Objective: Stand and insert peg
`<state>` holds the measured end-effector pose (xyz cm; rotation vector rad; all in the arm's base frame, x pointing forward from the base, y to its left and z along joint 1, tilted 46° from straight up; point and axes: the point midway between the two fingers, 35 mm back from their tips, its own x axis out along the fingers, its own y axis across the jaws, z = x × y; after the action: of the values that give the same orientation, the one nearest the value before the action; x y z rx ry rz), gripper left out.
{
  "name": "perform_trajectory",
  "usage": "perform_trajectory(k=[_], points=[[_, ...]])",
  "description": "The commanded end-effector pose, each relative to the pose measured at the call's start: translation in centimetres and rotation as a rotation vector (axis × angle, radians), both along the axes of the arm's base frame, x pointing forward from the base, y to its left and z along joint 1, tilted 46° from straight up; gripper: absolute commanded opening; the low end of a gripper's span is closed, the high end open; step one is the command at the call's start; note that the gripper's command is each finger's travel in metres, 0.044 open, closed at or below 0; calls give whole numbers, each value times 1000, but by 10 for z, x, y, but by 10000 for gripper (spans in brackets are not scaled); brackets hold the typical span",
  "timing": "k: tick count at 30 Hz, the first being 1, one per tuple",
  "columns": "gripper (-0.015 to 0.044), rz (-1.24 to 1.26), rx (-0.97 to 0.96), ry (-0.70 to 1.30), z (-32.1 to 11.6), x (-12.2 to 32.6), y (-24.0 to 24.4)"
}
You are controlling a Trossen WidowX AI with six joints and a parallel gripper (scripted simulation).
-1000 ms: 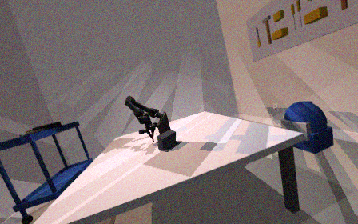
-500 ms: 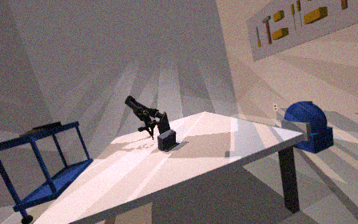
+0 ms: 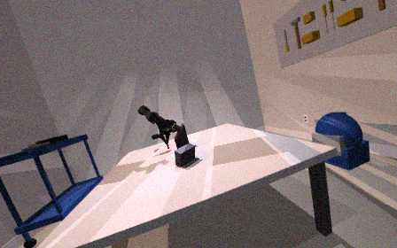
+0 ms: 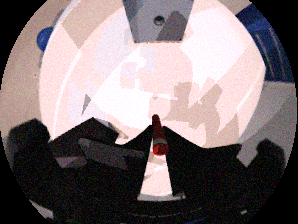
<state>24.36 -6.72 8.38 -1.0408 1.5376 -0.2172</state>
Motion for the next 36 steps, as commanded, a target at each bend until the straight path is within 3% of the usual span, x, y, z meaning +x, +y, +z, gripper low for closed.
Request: perform_trajectory(k=[1, 36], points=[[0, -3, 0, -4, 4, -1, 4], [0, -41, 332, -66, -38, 7, 5]])
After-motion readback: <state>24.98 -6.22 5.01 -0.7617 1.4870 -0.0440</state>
